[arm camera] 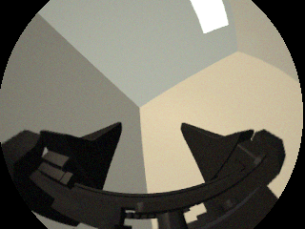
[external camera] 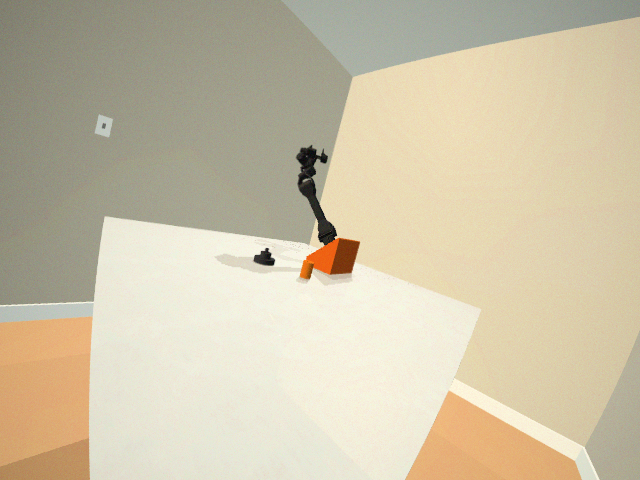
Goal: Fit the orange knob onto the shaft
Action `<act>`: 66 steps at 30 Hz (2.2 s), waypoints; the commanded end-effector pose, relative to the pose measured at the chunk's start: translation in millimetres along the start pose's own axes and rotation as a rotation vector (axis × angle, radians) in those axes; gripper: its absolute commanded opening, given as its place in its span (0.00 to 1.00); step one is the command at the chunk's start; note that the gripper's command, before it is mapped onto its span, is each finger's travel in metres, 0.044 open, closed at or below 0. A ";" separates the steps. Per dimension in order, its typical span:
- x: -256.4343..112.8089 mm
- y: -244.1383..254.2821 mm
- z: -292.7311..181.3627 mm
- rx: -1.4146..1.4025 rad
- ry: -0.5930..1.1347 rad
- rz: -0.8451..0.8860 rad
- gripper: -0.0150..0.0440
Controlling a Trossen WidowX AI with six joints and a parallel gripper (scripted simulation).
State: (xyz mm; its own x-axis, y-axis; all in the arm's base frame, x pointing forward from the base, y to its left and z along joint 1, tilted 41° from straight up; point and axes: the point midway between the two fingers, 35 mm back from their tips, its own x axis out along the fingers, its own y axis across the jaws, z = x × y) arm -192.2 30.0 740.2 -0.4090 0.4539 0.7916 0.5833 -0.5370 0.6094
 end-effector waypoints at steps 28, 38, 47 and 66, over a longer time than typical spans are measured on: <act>-191.5 63.7 -234.6 0.277 0.933 -0.100 1.00; -329.7 136.2 -257.8 0.353 1.337 -0.021 1.00; -446.7 198.9 -214.2 0.454 1.679 0.094 1.00; -669.8 255.1 -19.3 0.373 2.278 0.586 1.00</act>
State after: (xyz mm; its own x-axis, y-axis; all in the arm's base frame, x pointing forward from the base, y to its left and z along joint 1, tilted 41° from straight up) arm 168.7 -440.8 397.2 0.0108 -0.9854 -0.1701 0.7787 -0.0985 0.6196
